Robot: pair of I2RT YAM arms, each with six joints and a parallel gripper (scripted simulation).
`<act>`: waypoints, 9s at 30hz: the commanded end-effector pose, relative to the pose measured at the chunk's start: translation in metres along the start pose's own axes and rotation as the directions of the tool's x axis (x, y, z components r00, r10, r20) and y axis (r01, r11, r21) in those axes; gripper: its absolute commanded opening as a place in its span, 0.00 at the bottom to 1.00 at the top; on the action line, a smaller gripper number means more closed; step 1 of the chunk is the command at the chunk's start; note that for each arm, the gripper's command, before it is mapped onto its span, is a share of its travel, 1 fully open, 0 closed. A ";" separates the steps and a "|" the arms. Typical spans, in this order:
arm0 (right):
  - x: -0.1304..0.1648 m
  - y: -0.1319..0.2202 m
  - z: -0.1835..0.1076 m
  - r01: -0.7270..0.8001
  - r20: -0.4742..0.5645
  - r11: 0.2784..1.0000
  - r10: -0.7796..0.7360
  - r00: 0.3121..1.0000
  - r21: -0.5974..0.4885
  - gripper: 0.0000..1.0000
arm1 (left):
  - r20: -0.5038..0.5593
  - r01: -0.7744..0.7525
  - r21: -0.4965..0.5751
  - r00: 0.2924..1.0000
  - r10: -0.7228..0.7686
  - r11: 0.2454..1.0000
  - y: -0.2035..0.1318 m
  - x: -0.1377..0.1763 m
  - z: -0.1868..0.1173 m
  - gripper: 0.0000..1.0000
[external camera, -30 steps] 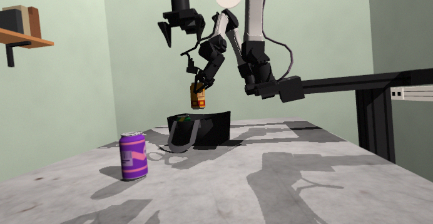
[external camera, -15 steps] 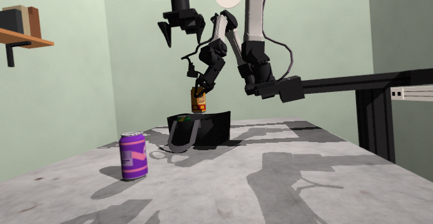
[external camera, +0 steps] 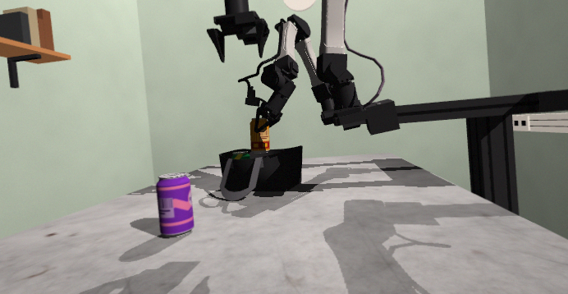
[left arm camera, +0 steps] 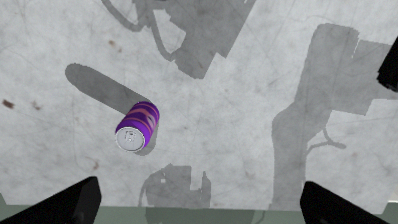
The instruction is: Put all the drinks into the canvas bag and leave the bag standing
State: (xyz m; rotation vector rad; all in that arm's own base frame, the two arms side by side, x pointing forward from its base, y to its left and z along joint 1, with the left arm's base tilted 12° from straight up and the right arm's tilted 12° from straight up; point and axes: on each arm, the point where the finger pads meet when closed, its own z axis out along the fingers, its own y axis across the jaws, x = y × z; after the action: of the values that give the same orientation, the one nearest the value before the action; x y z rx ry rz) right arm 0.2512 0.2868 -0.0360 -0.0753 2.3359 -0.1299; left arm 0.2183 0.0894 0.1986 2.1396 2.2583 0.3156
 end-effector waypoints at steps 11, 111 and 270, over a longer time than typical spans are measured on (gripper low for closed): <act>-0.004 0.006 0.014 -0.036 0.054 0.999 0.037 0.998 -0.023 0.70 | 0.002 0.006 -0.023 1.000 -0.006 1.000 0.003 0.000 -0.005 1.00; 0.046 0.013 0.083 -0.035 0.060 0.999 0.037 0.998 -0.033 0.70 | 0.002 0.006 -0.023 1.000 -0.006 1.000 0.003 0.000 -0.005 1.00; -0.027 -0.097 -0.033 -0.029 0.047 0.999 0.031 0.998 -0.045 0.86 | 0.002 0.006 -0.023 1.000 -0.006 1.000 0.003 0.000 -0.005 1.00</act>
State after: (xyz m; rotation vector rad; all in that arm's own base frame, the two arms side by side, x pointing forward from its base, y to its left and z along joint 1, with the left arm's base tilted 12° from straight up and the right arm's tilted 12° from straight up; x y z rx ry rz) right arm 0.2454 0.1963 0.0103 -0.0535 2.3077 -0.1048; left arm 0.2183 0.0894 0.1986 2.1397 2.2583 0.3156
